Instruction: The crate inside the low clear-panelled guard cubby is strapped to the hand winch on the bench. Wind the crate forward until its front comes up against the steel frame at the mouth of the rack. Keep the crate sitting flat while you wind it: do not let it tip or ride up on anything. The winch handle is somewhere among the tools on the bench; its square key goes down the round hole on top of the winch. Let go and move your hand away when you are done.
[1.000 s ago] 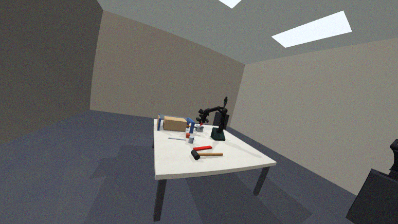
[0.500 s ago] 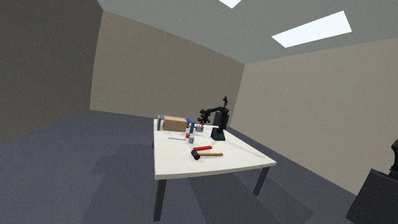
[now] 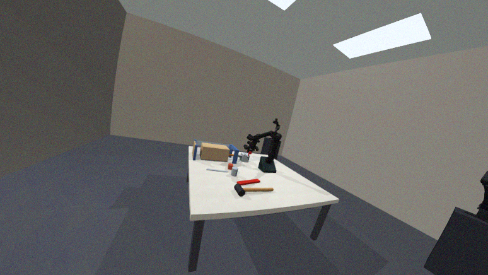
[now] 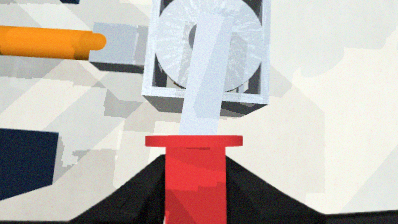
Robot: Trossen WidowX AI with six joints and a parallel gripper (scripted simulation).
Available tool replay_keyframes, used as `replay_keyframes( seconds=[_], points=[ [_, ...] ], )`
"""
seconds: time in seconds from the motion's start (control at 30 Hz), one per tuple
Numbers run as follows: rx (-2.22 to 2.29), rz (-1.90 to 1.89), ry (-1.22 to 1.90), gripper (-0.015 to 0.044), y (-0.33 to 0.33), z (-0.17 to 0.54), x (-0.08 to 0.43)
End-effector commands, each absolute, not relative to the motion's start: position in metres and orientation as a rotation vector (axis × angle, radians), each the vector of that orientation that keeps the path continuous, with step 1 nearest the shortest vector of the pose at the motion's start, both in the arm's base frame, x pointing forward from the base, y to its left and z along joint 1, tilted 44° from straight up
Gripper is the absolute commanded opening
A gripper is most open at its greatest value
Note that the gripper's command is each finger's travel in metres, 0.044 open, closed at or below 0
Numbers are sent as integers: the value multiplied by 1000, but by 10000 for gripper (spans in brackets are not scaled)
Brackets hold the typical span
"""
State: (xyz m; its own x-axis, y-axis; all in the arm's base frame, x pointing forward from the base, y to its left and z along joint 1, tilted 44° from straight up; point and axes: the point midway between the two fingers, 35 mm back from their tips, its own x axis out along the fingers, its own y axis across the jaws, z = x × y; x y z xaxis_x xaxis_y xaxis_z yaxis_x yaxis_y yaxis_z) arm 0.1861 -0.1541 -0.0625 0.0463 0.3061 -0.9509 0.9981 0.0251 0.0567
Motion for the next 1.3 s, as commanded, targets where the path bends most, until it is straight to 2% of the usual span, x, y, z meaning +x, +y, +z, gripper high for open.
replay_keyframes(
  seconds=[0.0, 1.27],
  points=[
    [1428, -1022, 1434, 0, -153, -65, 168],
    [1425, -1025, 1435, 0, -167, -77, 120]
  ],
)
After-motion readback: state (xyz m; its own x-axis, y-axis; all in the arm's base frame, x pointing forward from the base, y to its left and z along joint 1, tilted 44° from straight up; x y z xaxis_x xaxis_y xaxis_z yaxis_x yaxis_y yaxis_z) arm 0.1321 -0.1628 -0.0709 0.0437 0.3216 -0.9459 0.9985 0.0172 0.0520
